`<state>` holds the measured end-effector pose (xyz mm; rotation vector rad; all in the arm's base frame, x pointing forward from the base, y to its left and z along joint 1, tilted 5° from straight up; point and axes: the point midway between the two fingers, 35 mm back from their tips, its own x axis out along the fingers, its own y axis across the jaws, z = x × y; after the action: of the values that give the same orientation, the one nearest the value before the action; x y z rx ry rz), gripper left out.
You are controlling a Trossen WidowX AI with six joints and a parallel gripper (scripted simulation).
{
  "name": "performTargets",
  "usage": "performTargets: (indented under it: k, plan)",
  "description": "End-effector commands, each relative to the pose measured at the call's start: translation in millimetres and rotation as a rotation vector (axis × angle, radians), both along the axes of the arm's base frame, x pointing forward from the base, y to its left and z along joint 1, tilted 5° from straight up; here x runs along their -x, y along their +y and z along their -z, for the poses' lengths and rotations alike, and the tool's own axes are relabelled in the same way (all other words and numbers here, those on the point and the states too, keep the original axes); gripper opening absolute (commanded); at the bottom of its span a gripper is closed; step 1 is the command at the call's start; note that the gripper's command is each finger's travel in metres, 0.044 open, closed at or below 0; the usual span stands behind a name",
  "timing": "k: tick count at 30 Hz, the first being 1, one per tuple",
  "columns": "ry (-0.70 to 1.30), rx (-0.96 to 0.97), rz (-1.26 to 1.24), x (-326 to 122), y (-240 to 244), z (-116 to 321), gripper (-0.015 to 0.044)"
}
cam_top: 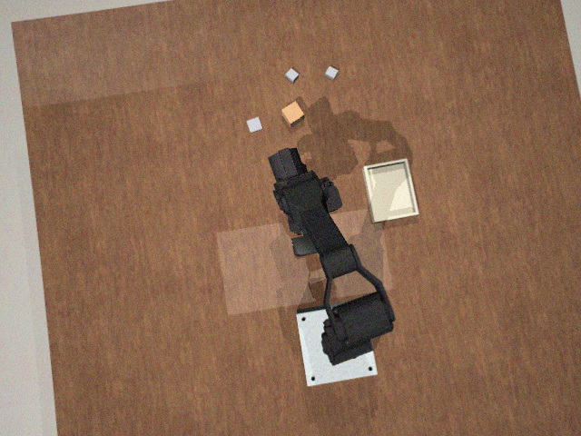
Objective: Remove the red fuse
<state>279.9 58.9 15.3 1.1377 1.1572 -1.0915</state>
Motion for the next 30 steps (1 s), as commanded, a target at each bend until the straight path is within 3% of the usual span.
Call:
performTargets:
  k: [1,30]
  plan:
    - [0.003,-0.003,0.002,1,1,-2,0.0]
    - [0.003,-0.004,0.002,3,2,-30,0.0]
